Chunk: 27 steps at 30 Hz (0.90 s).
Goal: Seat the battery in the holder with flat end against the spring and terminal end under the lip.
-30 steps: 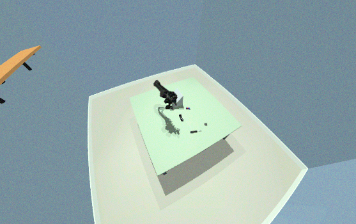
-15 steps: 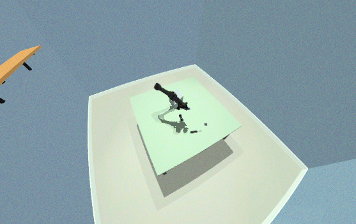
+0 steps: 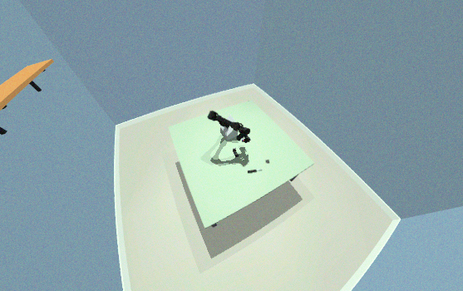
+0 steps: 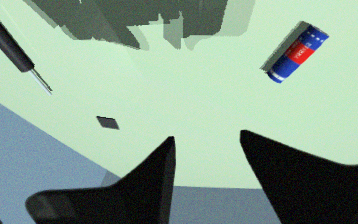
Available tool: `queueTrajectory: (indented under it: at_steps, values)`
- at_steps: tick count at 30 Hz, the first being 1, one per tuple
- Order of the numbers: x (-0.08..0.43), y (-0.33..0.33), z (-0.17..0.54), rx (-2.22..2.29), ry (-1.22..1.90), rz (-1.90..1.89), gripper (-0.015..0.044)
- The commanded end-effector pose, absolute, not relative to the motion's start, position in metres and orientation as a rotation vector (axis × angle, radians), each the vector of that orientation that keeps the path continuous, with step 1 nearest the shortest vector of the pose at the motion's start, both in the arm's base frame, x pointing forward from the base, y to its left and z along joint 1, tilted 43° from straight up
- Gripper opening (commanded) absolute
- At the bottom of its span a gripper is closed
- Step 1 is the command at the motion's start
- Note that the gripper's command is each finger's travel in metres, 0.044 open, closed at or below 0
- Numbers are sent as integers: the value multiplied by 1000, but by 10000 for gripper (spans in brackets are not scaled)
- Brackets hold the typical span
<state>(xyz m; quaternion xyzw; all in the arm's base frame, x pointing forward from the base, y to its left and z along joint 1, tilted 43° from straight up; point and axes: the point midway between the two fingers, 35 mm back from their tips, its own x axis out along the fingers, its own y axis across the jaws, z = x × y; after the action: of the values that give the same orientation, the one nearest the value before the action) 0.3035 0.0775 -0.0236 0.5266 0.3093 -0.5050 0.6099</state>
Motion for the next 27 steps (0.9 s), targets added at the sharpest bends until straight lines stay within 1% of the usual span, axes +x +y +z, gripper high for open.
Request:
queueTrajectory:
  at_steps: [1, 5, 7, 27]
  values:
    - [253, 71, -77, 1213, 419, -1545, 234]
    - [226, 62, -97, 1183, 188, -1666, 234]
    - [221, 60, -100, 1177, 136, -1681, 234]
    - [222, 52, -109, 1177, 137, -1681, 234]
